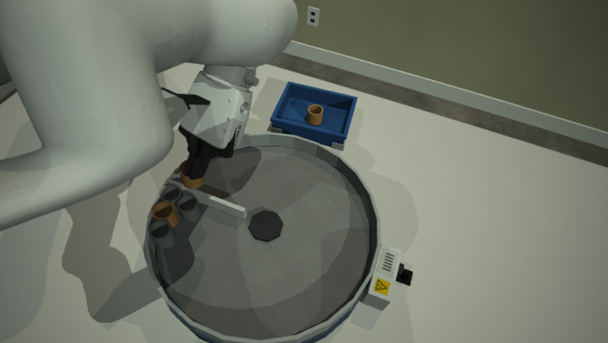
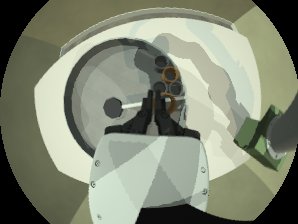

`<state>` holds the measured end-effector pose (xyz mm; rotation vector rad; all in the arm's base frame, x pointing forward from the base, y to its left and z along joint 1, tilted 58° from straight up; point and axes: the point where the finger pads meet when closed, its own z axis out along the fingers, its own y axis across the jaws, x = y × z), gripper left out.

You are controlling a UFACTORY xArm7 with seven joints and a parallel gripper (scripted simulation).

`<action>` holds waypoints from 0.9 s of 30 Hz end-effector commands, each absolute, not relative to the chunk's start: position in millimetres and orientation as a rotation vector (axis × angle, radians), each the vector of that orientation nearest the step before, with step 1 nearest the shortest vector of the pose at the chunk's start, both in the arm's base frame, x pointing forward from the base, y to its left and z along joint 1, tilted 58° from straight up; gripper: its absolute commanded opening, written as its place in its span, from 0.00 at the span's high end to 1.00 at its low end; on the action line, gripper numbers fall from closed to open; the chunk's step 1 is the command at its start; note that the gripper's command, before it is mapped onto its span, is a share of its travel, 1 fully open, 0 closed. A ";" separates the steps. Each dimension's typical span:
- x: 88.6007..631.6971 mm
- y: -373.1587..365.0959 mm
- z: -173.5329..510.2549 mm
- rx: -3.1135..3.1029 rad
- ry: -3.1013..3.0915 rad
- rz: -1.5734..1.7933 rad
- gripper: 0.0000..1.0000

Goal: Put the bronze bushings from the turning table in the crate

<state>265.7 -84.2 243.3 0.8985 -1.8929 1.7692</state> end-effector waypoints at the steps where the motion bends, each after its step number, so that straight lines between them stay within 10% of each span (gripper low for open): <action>1: 279.8 -60.4 230.5 0.898 -1.892 1.771 1.00; 27: 356.6 69.9 156.1 0.898 -1.892 1.772 1.00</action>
